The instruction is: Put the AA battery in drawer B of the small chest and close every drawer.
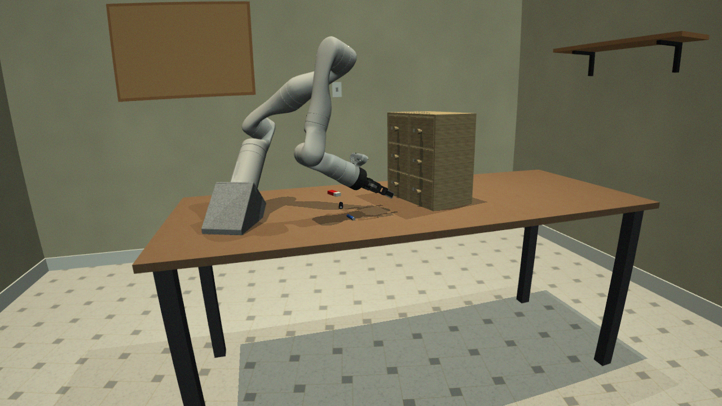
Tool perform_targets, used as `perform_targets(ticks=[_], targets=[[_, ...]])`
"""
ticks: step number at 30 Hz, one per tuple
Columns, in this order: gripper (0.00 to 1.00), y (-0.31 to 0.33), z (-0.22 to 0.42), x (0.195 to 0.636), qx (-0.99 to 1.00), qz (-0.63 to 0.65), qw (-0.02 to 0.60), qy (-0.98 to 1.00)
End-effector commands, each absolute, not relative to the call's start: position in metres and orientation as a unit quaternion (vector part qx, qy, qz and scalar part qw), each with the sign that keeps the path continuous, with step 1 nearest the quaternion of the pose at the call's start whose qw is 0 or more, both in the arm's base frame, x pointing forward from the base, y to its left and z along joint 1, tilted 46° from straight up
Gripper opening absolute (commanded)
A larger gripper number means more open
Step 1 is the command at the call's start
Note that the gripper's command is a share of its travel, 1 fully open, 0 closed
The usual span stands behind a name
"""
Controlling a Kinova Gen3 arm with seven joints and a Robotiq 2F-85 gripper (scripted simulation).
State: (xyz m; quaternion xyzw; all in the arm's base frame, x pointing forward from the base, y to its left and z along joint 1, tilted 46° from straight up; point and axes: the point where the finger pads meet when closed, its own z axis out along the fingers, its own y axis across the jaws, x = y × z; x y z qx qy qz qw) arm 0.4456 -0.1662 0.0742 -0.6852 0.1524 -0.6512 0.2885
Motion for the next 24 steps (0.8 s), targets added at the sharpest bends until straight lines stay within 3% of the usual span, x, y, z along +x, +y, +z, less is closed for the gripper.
perform_targets(ticks=[1,24], targets=[[1.00,-0.167,0.075,0.446,-0.685,-0.652,0.288,0.152],[1.00,-0.191,0.102,0.429,-0.685,-0.652,0.288,0.152]])
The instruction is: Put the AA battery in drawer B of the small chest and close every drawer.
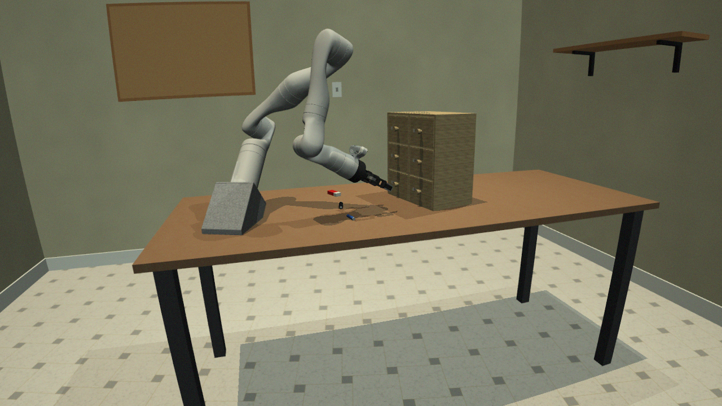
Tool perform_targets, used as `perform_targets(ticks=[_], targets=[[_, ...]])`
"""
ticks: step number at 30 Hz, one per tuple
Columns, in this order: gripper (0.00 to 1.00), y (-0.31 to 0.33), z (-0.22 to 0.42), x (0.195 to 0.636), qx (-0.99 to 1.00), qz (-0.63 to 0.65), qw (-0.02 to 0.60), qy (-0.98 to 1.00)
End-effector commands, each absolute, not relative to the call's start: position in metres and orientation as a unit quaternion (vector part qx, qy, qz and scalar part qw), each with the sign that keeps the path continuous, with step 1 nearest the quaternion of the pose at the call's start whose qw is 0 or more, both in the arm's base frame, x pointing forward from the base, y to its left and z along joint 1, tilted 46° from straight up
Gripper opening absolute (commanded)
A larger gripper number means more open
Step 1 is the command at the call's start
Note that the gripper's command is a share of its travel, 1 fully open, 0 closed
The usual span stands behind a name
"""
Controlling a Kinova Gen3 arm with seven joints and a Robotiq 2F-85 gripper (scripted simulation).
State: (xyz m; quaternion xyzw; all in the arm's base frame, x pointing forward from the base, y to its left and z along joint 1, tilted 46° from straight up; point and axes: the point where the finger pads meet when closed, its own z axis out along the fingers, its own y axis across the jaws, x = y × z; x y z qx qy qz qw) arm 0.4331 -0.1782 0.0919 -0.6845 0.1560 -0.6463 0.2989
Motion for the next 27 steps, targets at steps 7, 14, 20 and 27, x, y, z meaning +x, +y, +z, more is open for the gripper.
perform_targets(ticks=[7,14,20,27], targets=[[1.00,-0.209,0.123,0.417,-0.685,-0.652,0.288,0.152],[1.00,-0.215,0.129,0.414,-0.685,-0.652,0.288,0.152],[1.00,-0.215,0.130,0.414,-0.685,-0.652,0.288,0.152],[1.00,-0.215,0.130,0.413,-0.686,-0.650,0.288,0.152]])
